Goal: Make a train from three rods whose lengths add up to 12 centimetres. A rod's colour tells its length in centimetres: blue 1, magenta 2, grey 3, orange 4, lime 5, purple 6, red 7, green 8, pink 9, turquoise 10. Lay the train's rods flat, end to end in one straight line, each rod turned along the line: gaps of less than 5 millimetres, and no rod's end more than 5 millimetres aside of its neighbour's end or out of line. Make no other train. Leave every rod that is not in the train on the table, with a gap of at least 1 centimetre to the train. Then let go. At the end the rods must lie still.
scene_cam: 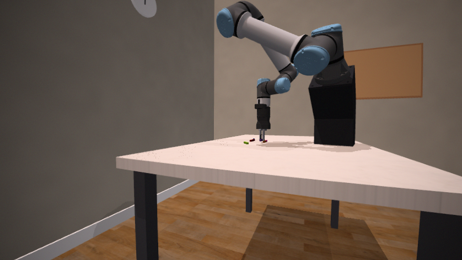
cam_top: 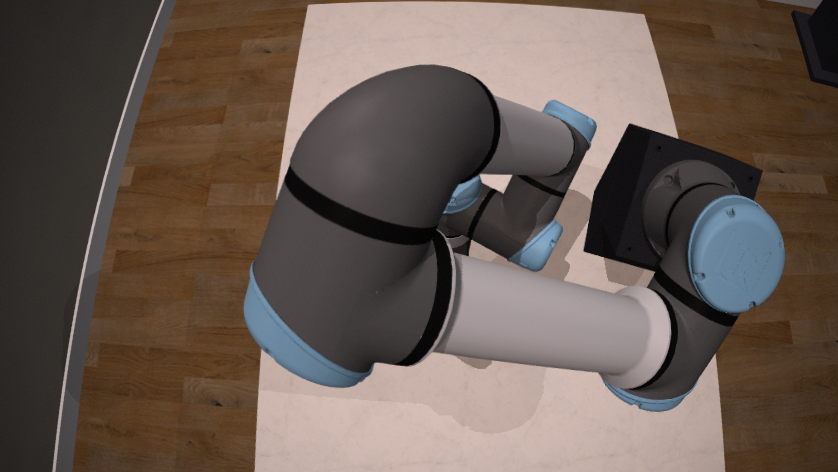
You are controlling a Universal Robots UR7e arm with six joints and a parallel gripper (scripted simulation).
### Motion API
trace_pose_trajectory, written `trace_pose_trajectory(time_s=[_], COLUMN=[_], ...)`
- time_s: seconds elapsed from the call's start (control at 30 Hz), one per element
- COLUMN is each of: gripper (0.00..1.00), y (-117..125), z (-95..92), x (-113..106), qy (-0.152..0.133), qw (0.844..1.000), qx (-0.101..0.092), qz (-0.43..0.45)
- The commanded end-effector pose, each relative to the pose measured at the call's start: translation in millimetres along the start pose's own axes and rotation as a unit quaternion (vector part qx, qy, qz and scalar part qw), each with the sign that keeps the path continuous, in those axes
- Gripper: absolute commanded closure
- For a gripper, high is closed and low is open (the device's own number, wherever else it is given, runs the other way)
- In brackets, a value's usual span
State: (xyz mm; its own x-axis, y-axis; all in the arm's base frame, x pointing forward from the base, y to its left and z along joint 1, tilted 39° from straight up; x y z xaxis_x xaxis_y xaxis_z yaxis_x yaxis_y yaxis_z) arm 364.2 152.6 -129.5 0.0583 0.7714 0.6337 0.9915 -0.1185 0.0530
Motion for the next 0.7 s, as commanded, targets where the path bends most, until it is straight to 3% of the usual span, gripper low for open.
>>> trace_pose_trajectory(time_s=[0.0, 0.67], gripper=[0.76, 0.76], y=[0.3, 0.3], z=[-0.3, 3.0], x=[-0.1, -0.1], qy=[0.000, 0.000], qw=[1.000, 1.000], qx=[-0.001, -0.001], qz=[0.000, 0.000])
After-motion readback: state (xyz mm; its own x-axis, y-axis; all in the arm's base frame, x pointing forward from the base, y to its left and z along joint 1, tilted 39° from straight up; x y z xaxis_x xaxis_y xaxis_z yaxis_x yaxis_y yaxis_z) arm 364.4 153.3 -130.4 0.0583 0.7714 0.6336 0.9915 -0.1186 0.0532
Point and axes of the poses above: the point where the finger pads meet when closed, its own z axis out along the fingers, its own y axis across the jaws, x = y × z, the point moved 7 cm from there along -z, back along the fingers, and after that the axes turned 7 degrees about z, right-handed, at the moved point
